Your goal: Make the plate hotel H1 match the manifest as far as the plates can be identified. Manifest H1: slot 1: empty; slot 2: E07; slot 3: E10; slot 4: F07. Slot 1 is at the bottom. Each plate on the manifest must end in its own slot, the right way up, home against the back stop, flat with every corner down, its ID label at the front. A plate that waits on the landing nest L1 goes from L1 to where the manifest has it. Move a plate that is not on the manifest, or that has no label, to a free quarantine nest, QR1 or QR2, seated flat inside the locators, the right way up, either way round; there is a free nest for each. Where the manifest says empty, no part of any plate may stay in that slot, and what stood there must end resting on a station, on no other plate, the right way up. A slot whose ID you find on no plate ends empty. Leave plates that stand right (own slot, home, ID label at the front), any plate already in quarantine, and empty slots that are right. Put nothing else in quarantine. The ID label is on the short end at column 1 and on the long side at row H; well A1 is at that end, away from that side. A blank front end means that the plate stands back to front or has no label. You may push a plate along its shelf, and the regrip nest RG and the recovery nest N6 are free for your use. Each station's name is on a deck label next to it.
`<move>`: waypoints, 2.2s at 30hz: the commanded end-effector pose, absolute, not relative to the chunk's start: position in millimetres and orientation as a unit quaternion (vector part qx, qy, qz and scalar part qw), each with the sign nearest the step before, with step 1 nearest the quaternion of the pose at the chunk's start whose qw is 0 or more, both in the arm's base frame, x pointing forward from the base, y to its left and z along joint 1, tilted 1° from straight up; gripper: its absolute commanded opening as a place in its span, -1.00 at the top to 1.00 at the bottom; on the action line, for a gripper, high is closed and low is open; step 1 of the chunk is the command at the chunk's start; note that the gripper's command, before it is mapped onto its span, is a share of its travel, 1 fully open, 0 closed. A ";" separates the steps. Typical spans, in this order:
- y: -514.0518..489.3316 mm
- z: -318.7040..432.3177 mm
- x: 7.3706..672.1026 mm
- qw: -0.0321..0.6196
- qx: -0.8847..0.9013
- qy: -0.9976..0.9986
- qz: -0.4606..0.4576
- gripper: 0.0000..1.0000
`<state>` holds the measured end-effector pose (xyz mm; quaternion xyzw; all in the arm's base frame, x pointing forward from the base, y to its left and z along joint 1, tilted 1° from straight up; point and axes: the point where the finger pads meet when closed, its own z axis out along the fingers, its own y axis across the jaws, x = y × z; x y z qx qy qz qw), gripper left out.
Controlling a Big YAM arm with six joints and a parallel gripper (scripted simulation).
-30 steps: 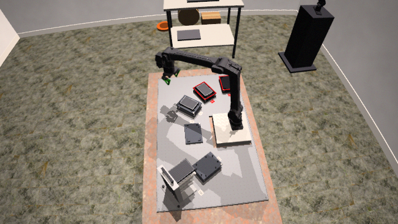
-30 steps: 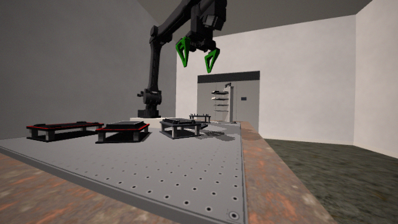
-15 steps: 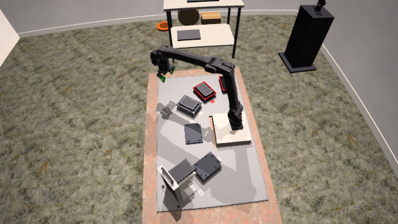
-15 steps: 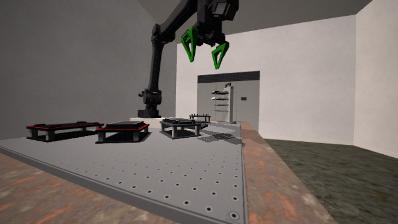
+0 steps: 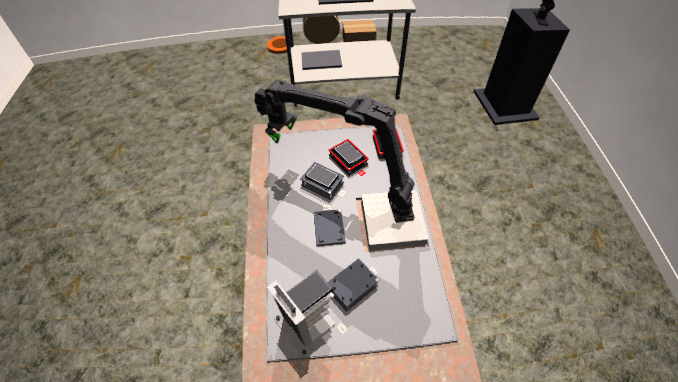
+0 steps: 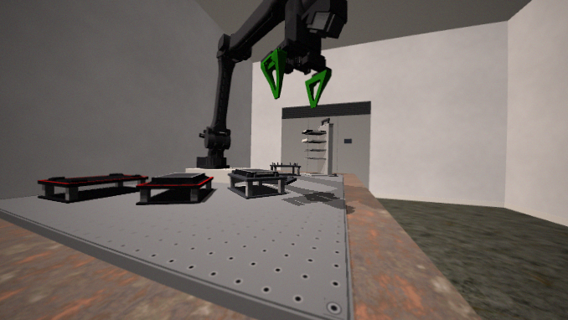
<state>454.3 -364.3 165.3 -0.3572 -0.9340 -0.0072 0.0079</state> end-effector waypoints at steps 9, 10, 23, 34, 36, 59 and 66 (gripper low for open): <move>-375.0 126.7 454.2 0.002 -0.359 -0.933 -0.006 -1.00; -374.8 123.4 454.3 0.002 -0.359 -0.933 -0.006 -1.00; -373.0 87.6 454.5 0.002 -0.359 -0.933 -0.006 -1.00; -376.7 94.1 459.2 -0.005 -0.359 -0.933 -0.003 -1.00; -376.7 94.1 459.2 -0.005 -0.359 -0.933 -0.003 -1.00; -376.7 94.1 459.2 -0.005 -0.359 -0.933 -0.003 -1.00; -376.7 94.1 459.2 -0.005 -0.359 -0.933 -0.003 -1.00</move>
